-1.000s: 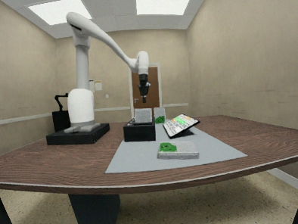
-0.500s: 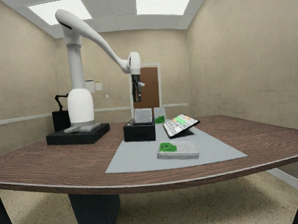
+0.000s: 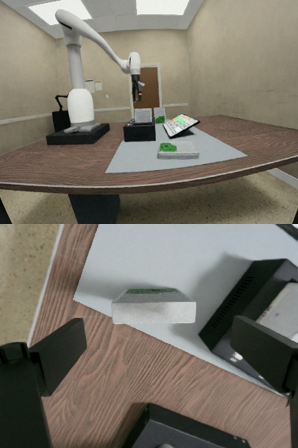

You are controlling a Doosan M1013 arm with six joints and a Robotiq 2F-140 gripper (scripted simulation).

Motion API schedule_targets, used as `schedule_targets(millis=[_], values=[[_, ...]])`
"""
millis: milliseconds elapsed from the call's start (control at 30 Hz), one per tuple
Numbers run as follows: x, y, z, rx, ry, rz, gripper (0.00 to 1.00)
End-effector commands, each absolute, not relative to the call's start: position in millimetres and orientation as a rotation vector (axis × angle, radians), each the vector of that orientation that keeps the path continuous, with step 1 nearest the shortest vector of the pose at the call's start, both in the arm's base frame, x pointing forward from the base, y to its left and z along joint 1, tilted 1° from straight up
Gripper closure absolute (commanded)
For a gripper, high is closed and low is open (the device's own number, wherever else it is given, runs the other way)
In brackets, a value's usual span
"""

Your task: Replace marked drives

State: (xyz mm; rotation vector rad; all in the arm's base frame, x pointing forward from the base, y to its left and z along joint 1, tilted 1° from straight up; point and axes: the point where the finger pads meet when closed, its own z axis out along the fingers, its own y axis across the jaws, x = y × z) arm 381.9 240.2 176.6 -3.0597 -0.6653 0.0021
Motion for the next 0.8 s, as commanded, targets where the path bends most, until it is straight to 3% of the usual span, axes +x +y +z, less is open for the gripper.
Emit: schedule_targets(millis=[0,767], values=[[382.2,240.4,177.1,-3.059,-0.665,0.001,0.11],[382.1,240.7,171.6,-3.060,-0.664,0.001,0.11]])
